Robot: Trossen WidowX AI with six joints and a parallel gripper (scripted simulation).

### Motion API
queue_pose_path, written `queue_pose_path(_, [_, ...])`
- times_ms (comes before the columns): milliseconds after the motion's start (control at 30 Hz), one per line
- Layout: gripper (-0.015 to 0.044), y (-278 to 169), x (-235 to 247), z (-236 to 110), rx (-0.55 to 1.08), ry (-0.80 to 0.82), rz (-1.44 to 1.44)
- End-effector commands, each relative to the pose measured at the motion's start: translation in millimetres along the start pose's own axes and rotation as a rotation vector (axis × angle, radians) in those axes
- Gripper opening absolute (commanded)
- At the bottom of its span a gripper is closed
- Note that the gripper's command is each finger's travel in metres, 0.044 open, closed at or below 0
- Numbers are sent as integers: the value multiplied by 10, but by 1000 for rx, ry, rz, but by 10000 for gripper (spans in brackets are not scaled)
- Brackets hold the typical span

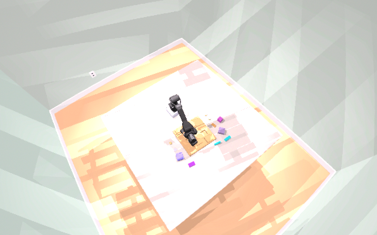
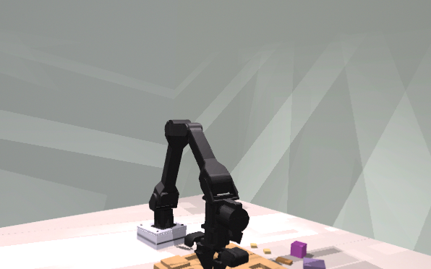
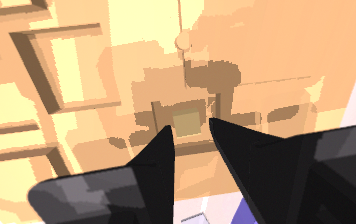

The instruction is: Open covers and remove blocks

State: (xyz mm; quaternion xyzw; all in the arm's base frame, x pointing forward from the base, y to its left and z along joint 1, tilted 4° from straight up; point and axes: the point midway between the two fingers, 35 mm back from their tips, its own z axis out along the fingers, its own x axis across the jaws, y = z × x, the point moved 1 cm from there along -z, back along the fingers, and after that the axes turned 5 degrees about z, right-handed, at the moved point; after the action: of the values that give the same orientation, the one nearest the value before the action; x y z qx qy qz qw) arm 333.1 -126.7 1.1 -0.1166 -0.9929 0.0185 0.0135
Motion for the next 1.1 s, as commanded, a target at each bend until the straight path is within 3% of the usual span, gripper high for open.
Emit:
queue_pose_path(0, [144, 1, 24, 56, 0, 8, -1])
queue_pose_path(233, [144, 1, 24, 89, 0, 8, -1])
queue_pose_path(567, [80, 0, 1, 59, 0, 1, 1])
queue_pose_path(1067, [80, 0, -5, -77, 0, 3, 0])
